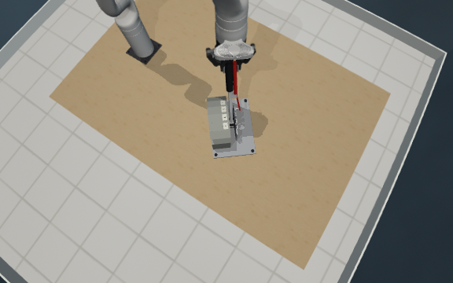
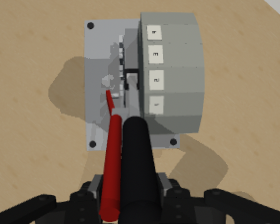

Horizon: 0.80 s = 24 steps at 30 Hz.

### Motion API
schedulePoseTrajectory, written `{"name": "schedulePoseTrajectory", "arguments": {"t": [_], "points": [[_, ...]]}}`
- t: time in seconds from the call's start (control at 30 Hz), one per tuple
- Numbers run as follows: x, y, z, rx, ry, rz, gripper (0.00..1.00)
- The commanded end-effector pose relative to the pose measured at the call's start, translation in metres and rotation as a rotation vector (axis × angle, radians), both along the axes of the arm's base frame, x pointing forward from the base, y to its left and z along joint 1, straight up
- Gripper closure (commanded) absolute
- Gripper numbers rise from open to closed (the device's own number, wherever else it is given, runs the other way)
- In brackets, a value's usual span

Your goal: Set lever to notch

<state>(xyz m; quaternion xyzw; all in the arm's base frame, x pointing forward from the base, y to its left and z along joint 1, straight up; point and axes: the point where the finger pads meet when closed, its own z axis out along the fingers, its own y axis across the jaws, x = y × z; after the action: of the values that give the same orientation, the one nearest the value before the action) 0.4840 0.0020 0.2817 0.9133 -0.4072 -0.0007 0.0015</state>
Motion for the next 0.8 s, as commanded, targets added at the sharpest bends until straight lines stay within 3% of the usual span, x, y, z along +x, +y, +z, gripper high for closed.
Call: {"name": "schedulePoseTrajectory", "arguments": {"t": [0.0,0.77], "points": [[0.001,0.0,-0.003,-0.001,0.001,-0.001,1.0],[0.015,-0.015,0.004,-0.001,0.001,-0.001,1.0]]}}
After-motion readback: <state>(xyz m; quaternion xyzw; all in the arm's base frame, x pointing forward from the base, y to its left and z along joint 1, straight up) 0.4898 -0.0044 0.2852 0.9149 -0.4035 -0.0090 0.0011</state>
